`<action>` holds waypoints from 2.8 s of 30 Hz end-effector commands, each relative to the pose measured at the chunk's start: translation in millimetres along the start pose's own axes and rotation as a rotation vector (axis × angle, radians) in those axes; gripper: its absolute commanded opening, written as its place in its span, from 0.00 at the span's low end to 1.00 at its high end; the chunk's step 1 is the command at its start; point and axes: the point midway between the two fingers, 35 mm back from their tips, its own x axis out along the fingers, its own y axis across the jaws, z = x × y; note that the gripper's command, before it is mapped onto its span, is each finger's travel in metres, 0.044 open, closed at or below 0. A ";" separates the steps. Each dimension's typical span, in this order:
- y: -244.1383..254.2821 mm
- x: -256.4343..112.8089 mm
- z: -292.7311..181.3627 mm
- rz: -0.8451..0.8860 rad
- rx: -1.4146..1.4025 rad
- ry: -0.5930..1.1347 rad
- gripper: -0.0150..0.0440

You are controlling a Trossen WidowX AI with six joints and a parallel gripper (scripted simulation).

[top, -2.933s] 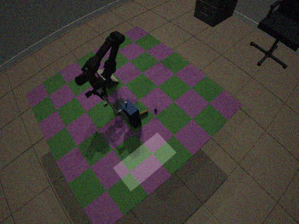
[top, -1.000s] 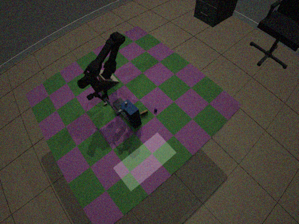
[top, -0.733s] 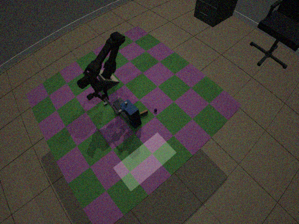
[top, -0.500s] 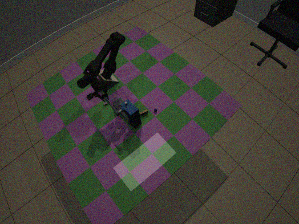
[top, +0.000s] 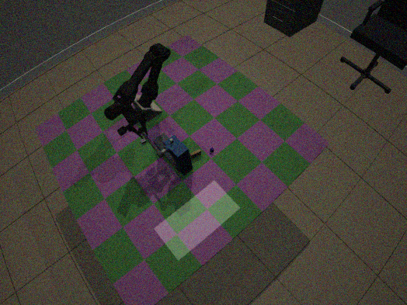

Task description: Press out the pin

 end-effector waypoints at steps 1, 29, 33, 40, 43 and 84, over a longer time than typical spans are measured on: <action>-0.8 -5.1 6.4 -0.002 -0.004 -0.020 0.25; -0.5 -14.2 17.5 -0.002 -0.004 -0.020 0.25; -0.5 -15.4 19.1 -0.002 -0.004 -0.020 0.25; -0.4 -17.4 21.9 -0.002 -0.004 -0.020 0.25; -0.4 -18.2 23.1 -0.002 -0.004 -0.020 0.25; 0.2 -36.6 57.8 -0.002 -0.004 -0.020 0.25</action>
